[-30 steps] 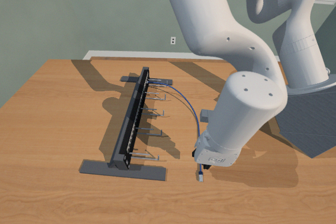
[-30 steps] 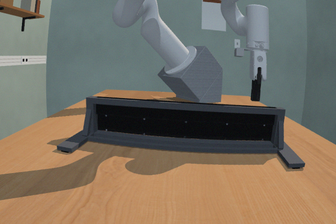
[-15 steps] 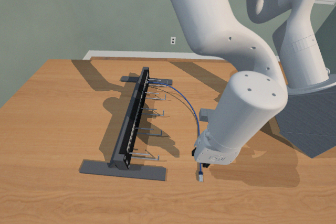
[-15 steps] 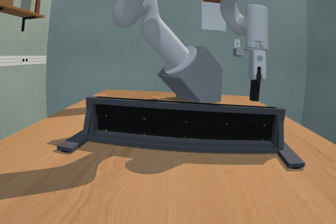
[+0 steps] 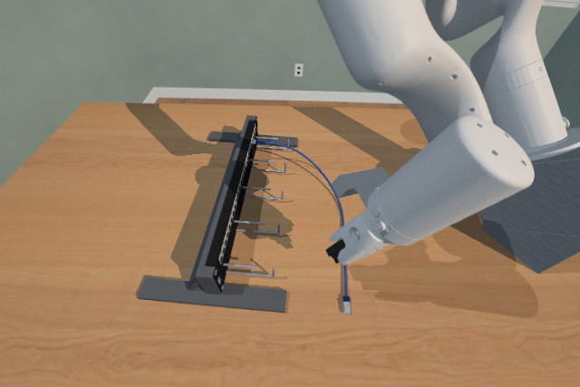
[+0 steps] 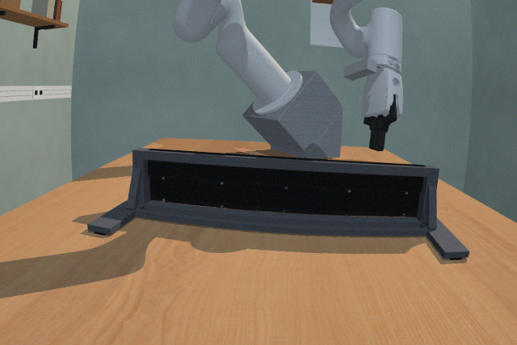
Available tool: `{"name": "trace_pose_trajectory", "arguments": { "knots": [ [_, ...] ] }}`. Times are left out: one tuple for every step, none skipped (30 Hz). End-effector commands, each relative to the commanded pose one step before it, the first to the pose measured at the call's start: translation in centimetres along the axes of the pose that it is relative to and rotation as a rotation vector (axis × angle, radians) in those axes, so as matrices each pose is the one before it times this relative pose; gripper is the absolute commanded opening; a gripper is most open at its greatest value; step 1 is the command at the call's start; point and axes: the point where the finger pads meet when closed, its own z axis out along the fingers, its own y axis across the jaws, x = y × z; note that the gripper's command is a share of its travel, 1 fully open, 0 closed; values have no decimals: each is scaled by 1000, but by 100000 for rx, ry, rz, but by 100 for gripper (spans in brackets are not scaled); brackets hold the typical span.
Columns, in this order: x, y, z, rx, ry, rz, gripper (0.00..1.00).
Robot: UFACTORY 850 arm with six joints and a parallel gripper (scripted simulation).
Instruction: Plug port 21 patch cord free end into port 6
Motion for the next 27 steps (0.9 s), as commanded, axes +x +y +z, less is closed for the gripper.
{"name": "trace_pose_trajectory", "arguments": {
  "knots": [
    [1373, -501, -339, 6614, 5423, -14369, 0],
    [333, -104, -88, 1552, 1431, -3401, 0],
    [334, -102, -93, 1542, 1460, -3390, 0],
    [335, -100, -97, 1530, 1491, -3379, 0],
    [336, -98, -102, 1518, 1521, -3367, 0],
    [0, 0, 0, 0, 0, 0, 0],
    [0, 0, 0, 0, 0, 0, 0],
    [961, -295, -336, 4291, 4548, -9608, 0],
    [202, -52, -69, 862, 963, -1952, 0],
    [204, -51, -71, 861, 979, -1958, 0],
    [334, -84, -121, 1394, 1624, -3188, 0],
    [380, -92, -143, 1554, 1872, -3585, 0],
    [363, -84, -140, 1451, 1808, -3379, 0],
    [351, -78, -139, 1373, 1770, -3229, 0],
    [355, -76, -144, 1353, 1806, -3218, 0],
    [362, -73, -151, 1342, 1854, -3228, 0],
    [366, -70, -156, 1321, 1893, -3220, 0],
    [370, -67, -161, 1294, 1925, -3199, 0],
    [374, -63, -166, 1268, 1959, -3182, 0],
    [379, -59, -171, 1240, 1993, -3164, 0],
    [384, -55, -176, 1211, 2029, -3148, 0],
    [389, -50, -182, 1181, 2064, -3132, 0],
    [0, 0, 0, 0, 0, 0, 0],
    [0, 0, 0, 0, 0, 0, 0],
    [818, -99, -404, 2345, 4393, -6438, 0],
    [570, -49, -282, 1502, 3057, -4313, 0],
    [241, -14, -118, 602, 1289, -1779, 0]
  ]
}}
